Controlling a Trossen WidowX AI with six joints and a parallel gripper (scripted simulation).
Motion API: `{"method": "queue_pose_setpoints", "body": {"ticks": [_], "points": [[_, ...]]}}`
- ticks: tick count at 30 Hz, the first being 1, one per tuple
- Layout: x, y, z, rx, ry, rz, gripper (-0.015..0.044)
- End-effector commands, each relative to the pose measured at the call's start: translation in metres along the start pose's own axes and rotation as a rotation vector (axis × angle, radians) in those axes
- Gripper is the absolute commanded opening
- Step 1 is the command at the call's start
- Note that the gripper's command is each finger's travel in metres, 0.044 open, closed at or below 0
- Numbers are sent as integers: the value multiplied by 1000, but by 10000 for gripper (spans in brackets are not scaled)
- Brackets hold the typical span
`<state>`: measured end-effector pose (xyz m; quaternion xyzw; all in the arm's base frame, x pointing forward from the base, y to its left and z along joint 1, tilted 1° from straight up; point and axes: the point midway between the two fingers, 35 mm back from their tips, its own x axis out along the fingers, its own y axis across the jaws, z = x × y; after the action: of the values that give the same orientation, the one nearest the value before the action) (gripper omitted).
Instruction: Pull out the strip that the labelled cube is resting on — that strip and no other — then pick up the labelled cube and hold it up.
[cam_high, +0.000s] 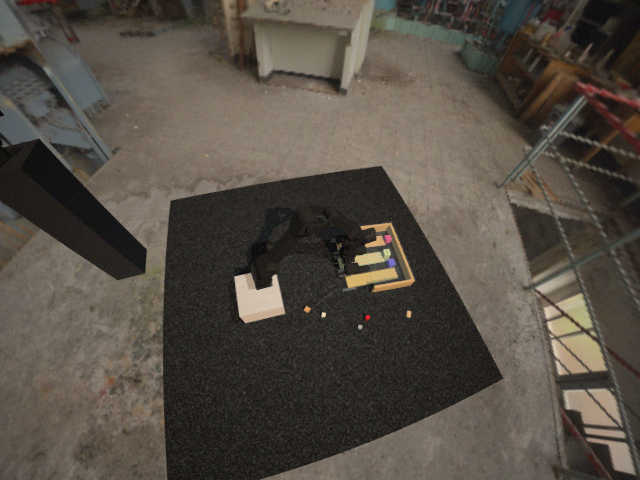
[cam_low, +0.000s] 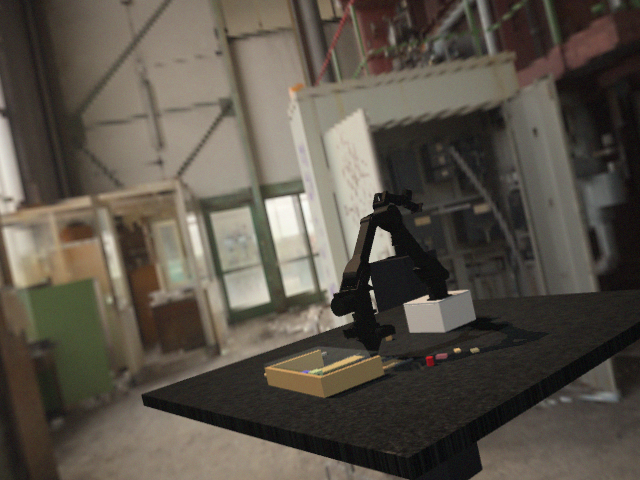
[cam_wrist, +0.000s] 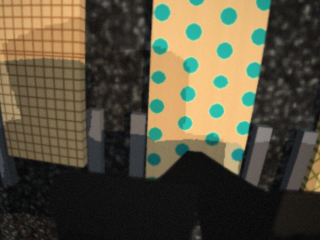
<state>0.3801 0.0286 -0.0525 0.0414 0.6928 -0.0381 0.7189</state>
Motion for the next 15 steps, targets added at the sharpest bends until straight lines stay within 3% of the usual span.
{"method": "queue_pose_setpoints", "body": {"ticks": [1, 15], "points": [[2, 0, 1, 4, -3, -3, 0], [2, 0, -8, 4, -2, -3, 0]]}}
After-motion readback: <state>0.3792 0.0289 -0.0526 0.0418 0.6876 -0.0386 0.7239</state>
